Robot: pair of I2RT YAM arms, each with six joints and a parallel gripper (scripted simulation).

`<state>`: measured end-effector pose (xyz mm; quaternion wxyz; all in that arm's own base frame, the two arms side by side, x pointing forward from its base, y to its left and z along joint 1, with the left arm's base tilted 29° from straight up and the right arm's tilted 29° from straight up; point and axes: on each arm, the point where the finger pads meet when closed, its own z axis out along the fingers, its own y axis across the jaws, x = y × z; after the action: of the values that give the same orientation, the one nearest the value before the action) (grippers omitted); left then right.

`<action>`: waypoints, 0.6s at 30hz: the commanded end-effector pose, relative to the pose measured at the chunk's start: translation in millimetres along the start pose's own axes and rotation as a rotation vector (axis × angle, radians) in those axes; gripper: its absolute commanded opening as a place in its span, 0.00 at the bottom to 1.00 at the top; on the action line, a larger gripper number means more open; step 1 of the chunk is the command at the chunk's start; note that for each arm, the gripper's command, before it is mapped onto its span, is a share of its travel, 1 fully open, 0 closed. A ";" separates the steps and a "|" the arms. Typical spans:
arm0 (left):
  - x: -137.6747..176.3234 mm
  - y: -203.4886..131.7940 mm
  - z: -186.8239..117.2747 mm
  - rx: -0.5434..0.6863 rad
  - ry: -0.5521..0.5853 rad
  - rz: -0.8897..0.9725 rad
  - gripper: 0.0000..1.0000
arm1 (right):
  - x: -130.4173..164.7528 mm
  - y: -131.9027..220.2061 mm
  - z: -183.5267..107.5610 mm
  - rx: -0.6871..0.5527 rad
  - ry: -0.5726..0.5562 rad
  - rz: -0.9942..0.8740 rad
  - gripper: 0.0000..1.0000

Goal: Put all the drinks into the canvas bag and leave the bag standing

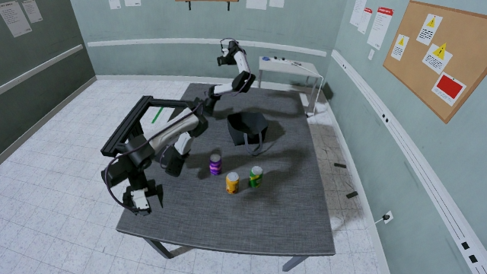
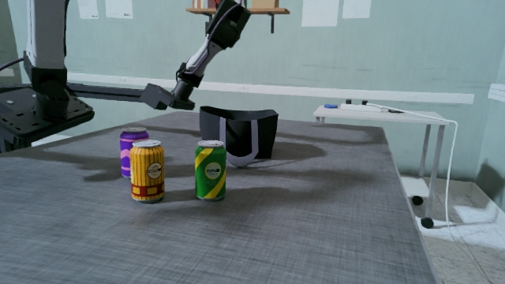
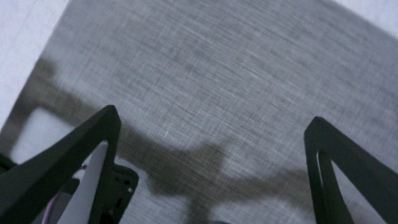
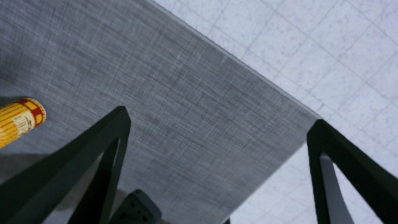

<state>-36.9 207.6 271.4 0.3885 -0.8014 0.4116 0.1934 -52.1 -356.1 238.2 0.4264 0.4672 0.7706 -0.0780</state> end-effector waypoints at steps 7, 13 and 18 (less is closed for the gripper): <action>-13.7 -67.4 28.5 0.184 -0.054 0.324 1.00 | -43.5 67.7 59.0 0.046 0.029 -0.252 1.00; -9.7 -94.4 25.8 0.256 -0.058 0.394 1.00 | -47.1 88.0 75.7 0.040 0.036 -0.296 1.00; 4.2 -134.7 28.9 0.383 -0.059 0.518 1.00 | -64.4 147.4 93.5 -0.010 -0.009 -0.420 1.00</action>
<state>61.9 259.9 298.0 0.4564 -0.6197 0.6084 0.1939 111.1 -362.0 246.5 0.3971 0.3139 0.8555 -0.1096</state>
